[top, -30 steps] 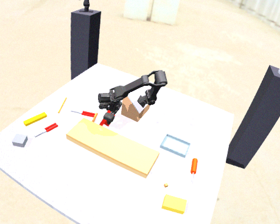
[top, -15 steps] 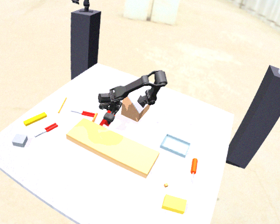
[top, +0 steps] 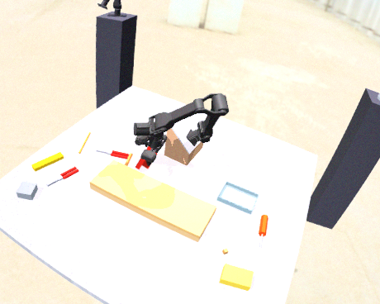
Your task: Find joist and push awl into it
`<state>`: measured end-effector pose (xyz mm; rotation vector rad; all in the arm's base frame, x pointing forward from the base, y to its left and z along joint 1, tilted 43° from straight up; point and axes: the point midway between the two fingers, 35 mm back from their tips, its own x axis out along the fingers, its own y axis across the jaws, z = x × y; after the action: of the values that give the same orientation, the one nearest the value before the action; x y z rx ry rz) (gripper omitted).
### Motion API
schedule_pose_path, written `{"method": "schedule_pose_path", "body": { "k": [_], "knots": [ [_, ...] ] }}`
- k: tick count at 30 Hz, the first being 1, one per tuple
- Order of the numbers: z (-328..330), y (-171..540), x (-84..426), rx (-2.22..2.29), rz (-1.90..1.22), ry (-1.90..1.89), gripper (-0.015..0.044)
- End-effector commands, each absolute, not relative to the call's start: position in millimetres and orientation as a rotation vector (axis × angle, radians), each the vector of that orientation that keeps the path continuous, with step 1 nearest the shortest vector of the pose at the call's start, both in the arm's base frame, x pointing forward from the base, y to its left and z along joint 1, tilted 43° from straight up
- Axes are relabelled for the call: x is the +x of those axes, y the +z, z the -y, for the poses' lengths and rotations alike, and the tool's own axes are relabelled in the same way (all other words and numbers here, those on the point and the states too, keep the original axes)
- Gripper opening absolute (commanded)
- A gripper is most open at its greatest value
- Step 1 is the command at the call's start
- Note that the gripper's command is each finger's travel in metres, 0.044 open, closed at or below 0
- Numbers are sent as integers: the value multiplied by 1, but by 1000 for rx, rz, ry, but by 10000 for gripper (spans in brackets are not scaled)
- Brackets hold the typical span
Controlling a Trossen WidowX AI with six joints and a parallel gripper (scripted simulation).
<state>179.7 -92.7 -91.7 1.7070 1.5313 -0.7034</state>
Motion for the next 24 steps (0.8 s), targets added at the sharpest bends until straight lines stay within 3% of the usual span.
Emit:
{"method": "schedule_pose_path", "body": {
  "k": [1, 24],
  "knots": [
    [103, -85, 182, 1693, -1515, -705, 0],
    [122, -62, 176, 1698, -1523, -698, 0]
  ]
}}
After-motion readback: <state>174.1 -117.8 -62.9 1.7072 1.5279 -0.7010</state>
